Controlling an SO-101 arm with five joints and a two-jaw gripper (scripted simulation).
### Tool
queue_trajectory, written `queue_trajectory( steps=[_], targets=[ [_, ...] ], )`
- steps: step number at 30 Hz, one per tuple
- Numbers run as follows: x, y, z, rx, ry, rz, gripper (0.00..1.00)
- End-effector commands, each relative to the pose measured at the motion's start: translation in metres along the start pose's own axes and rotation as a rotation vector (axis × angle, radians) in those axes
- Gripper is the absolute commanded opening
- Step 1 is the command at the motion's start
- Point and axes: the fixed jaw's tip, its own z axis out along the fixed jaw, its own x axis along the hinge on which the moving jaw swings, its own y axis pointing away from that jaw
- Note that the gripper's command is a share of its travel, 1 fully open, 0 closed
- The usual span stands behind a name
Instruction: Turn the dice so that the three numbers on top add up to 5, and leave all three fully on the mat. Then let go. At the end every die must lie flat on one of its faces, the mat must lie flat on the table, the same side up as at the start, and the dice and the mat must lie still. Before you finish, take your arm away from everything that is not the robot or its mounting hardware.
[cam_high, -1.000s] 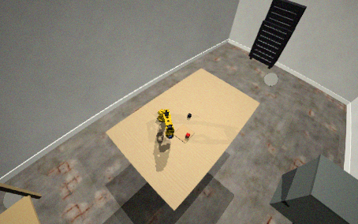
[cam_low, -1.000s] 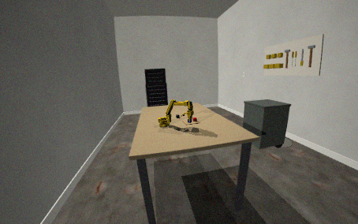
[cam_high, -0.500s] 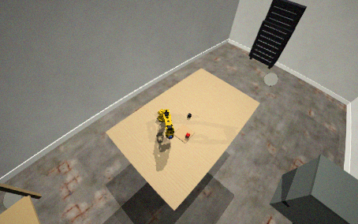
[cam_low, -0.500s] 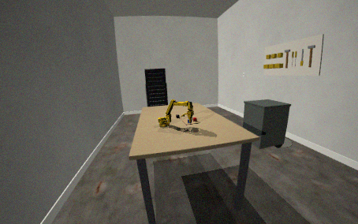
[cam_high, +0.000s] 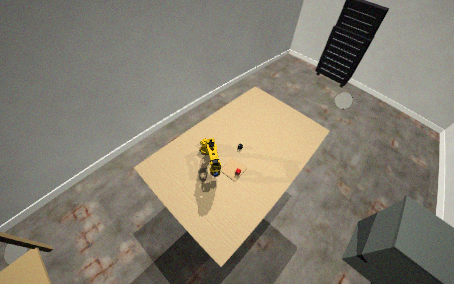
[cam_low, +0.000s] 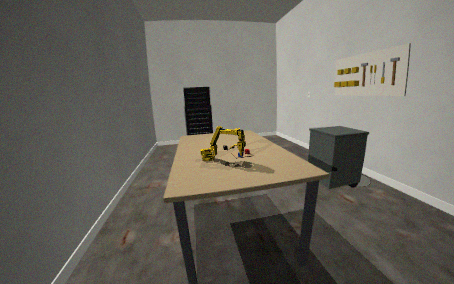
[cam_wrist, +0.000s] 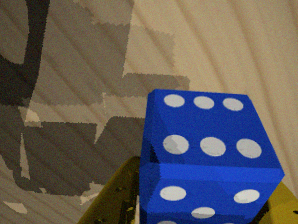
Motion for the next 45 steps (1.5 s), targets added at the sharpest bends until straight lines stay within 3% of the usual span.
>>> queue_trajectory(
  steps=[1, 45],
  targets=[
    [0.003, 0.002, -0.004, 0.0, 0.035, 0.002, 0.0],
    [0.004, 0.002, 0.012, 0.0, 0.035, 0.002, 0.0]
  ],
)
